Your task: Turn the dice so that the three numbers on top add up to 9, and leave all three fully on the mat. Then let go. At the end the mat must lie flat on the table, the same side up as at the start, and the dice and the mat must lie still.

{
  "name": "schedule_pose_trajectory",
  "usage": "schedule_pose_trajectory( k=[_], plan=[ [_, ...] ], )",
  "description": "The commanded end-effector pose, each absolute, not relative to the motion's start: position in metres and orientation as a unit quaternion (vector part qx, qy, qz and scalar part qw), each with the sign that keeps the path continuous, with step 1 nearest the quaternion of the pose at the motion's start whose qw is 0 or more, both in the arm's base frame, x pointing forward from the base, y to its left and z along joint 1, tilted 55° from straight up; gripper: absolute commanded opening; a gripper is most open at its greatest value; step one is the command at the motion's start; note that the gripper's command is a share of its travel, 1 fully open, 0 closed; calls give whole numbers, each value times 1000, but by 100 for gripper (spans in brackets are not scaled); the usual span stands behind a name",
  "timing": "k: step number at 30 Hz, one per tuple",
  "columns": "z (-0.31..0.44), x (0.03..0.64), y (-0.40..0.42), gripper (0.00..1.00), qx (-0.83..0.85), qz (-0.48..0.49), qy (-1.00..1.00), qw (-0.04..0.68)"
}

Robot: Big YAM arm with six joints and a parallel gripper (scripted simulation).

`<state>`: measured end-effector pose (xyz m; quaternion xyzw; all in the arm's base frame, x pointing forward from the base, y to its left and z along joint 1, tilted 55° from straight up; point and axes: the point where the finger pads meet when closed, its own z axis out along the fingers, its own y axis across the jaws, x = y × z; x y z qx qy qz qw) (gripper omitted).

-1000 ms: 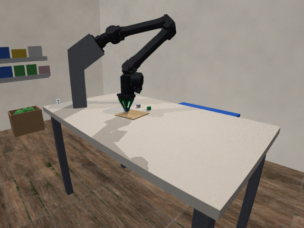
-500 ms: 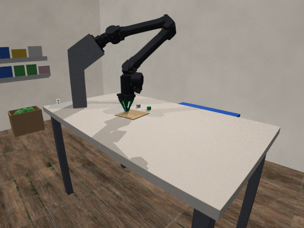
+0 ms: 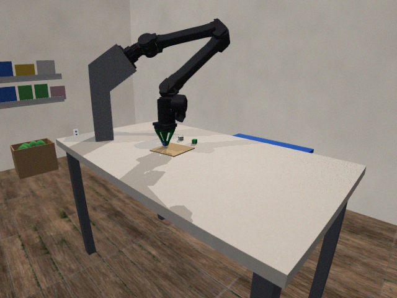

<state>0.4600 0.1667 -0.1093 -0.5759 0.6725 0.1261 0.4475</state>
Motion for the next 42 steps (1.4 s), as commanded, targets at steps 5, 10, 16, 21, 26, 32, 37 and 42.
schedule_pose_trajectory(
  k=[5,10,16,21,26,32,37,42],
  plan=[
    [-115,442,171,15,-576,135,677,438],
    [-114,446,171,15,-577,134,675,440],
    [-114,446,171,15,-577,134,675,440],
    [-114,446,171,15,-577,134,675,440],
    [-114,446,171,15,-577,134,675,440],
    [-114,445,171,15,-577,134,675,440],
    [-114,444,171,15,-577,135,676,439],
    [-115,443,171,15,-577,135,676,438]
  ],
)
